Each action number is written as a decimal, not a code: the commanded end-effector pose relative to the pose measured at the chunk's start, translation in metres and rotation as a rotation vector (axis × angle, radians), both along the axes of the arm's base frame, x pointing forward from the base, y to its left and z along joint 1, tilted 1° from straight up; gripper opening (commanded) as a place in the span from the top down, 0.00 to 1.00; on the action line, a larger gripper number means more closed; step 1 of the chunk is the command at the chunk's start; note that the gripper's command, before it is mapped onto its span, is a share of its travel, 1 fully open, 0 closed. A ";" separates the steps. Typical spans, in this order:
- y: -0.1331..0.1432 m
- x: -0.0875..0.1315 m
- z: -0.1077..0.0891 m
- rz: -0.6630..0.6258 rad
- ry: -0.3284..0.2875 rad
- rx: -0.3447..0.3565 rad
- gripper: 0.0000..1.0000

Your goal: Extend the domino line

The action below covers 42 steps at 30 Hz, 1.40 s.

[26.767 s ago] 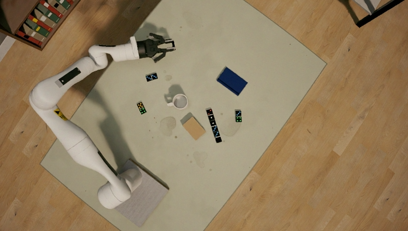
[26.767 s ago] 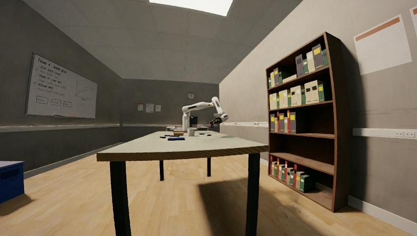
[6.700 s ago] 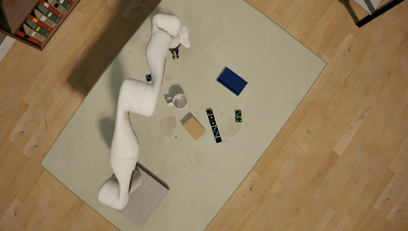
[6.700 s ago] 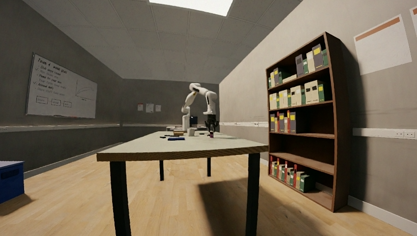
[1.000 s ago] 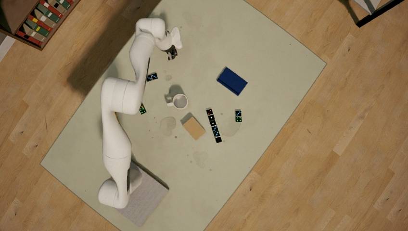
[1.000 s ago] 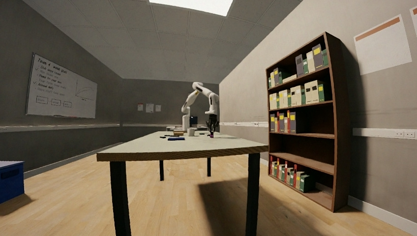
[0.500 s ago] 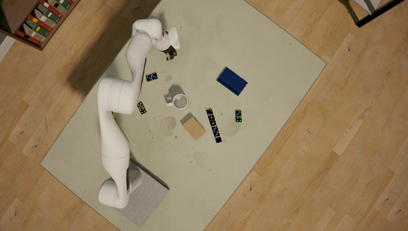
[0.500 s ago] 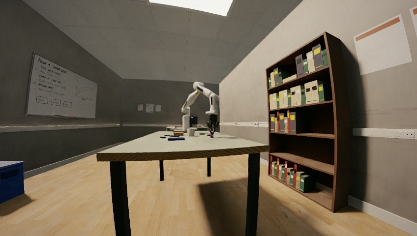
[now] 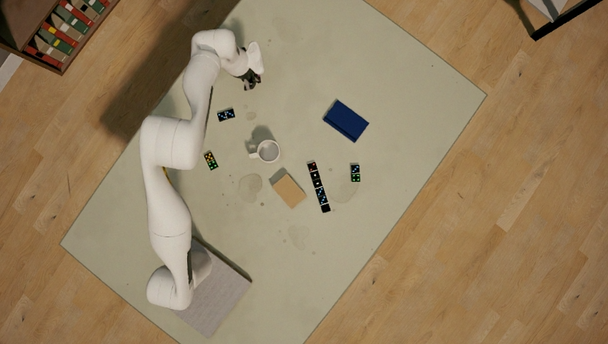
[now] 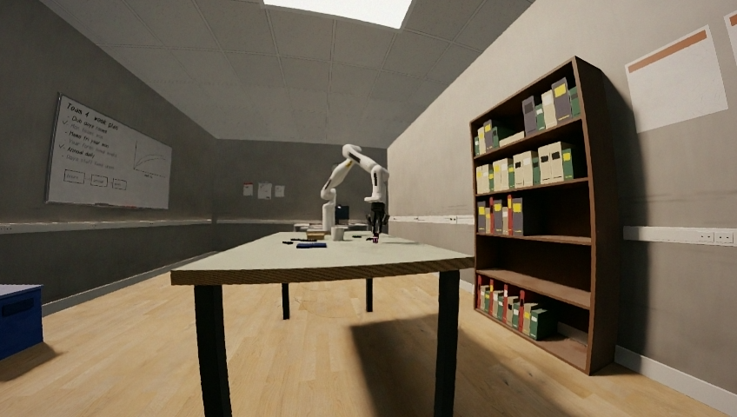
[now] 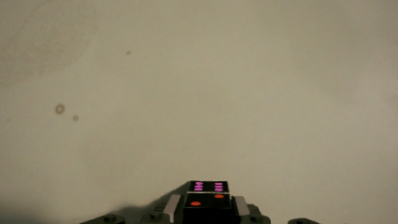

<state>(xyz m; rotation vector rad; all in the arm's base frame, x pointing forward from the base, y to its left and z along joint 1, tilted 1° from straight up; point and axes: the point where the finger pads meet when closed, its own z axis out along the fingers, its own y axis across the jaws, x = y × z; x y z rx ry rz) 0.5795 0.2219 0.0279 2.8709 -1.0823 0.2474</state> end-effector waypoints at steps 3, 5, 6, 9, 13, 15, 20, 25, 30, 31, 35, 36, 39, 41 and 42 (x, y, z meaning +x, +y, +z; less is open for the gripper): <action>0.003 -0.004 -0.004 0.001 0.006 0.000 0.65; 0.004 -0.006 -0.005 0.001 0.006 0.000 0.65; 0.005 -0.006 -0.005 0.001 0.006 0.000 0.65; 0.006 -0.008 -0.007 0.001 0.006 0.000 0.65; 0.008 -0.011 -0.009 0.001 0.006 0.000 0.65; 0.009 -0.012 -0.011 0.001 0.006 0.000 0.65; 0.011 -0.014 -0.013 0.001 0.006 0.000 0.65; 0.013 -0.016 -0.016 0.001 0.006 0.000 0.65; 0.015 -0.018 -0.020 0.001 0.006 0.000 0.65; 0.015 -0.019 -0.020 0.001 0.006 0.000 0.65; 0.016 -0.020 -0.022 0.001 0.006 0.000 0.65; 0.016 -0.020 -0.022 0.001 0.006 0.000 0.65; 0.017 -0.021 -0.025 0.001 0.006 0.000 0.65; 0.017 -0.021 -0.026 0.001 0.006 0.000 0.65; 0.018 -0.022 -0.027 0.001 0.006 0.000 0.65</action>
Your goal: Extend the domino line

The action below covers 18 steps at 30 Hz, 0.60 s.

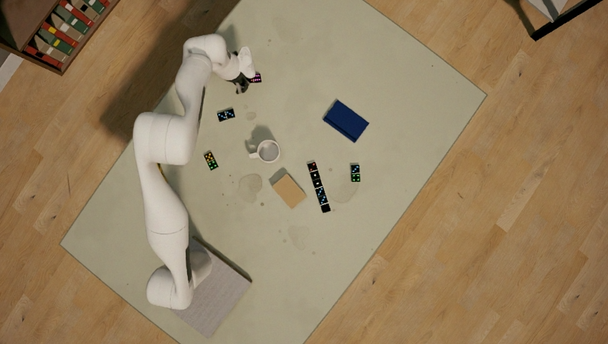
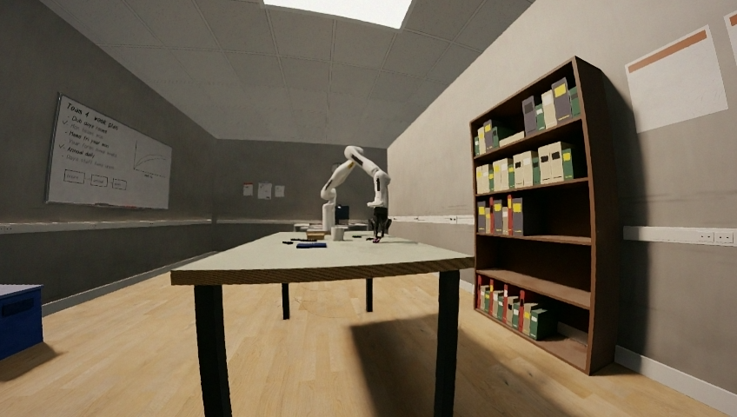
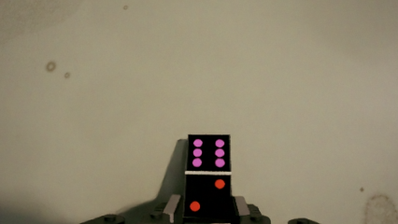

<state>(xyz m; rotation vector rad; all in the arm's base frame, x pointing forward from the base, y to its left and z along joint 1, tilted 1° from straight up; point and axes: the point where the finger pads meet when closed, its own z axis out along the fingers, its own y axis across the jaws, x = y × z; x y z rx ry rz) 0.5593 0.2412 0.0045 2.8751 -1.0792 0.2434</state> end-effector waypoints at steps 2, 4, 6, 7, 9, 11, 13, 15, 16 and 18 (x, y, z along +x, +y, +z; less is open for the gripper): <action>-0.001 -0.002 -0.005 -0.002 0.004 -0.003 0.65; -0.001 -0.002 -0.006 -0.002 0.004 -0.003 0.65; 0.000 -0.003 -0.007 -0.002 0.004 -0.003 0.65; 0.000 -0.003 -0.008 -0.002 0.004 -0.003 0.65; 0.000 -0.003 -0.009 -0.002 0.004 -0.003 0.65; 0.000 -0.003 -0.009 -0.002 0.004 -0.003 0.65; 0.000 -0.004 -0.010 -0.002 0.004 -0.003 0.65; 0.001 -0.004 -0.011 -0.002 0.004 -0.003 0.65; 0.001 -0.004 -0.012 -0.002 0.004 -0.003 0.65; 0.001 -0.004 -0.013 -0.002 0.004 -0.003 0.65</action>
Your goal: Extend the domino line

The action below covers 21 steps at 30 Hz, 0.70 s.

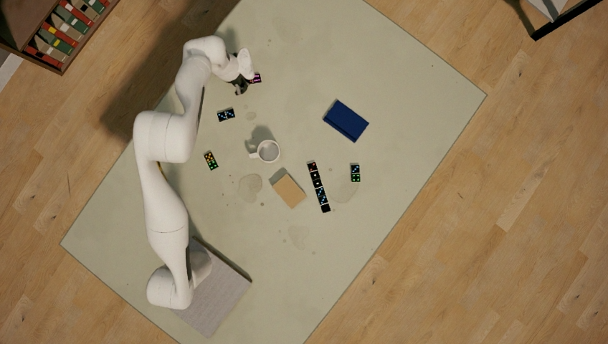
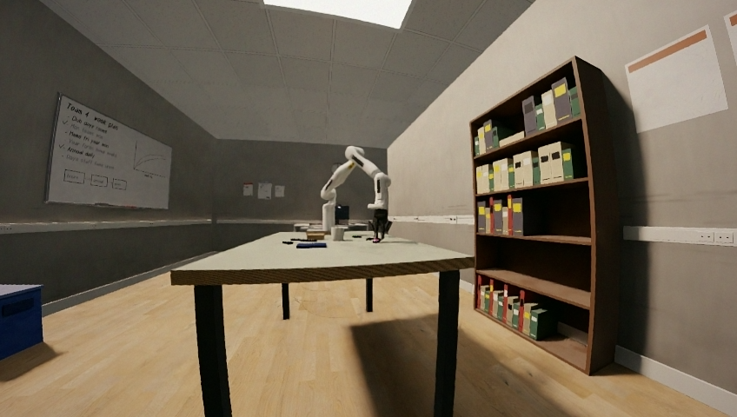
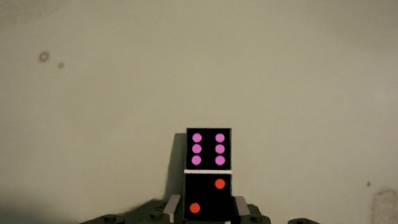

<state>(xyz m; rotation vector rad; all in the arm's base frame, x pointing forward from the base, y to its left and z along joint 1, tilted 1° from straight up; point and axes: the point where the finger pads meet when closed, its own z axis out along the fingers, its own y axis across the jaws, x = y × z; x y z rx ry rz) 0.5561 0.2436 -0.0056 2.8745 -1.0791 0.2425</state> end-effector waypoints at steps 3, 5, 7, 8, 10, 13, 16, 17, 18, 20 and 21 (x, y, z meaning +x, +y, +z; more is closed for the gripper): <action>-0.001 -0.001 -0.004 -0.002 0.003 -0.002 0.65; -0.001 -0.001 -0.005 -0.002 0.003 -0.002 0.65; -0.001 -0.002 -0.005 -0.002 0.003 -0.002 0.65; -0.001 -0.002 -0.006 -0.002 0.003 -0.002 0.65; -0.001 -0.002 -0.006 -0.002 0.003 -0.002 0.65; -0.001 -0.002 -0.007 -0.002 0.003 -0.002 0.65; -0.001 -0.002 -0.008 -0.002 0.003 -0.002 0.65; -0.001 -0.002 -0.008 -0.002 0.003 -0.002 0.65; -0.001 -0.002 -0.008 -0.002 0.003 -0.002 0.65; -0.001 -0.002 -0.008 -0.002 0.003 -0.002 0.65; -0.001 -0.002 -0.009 -0.002 0.003 -0.002 0.65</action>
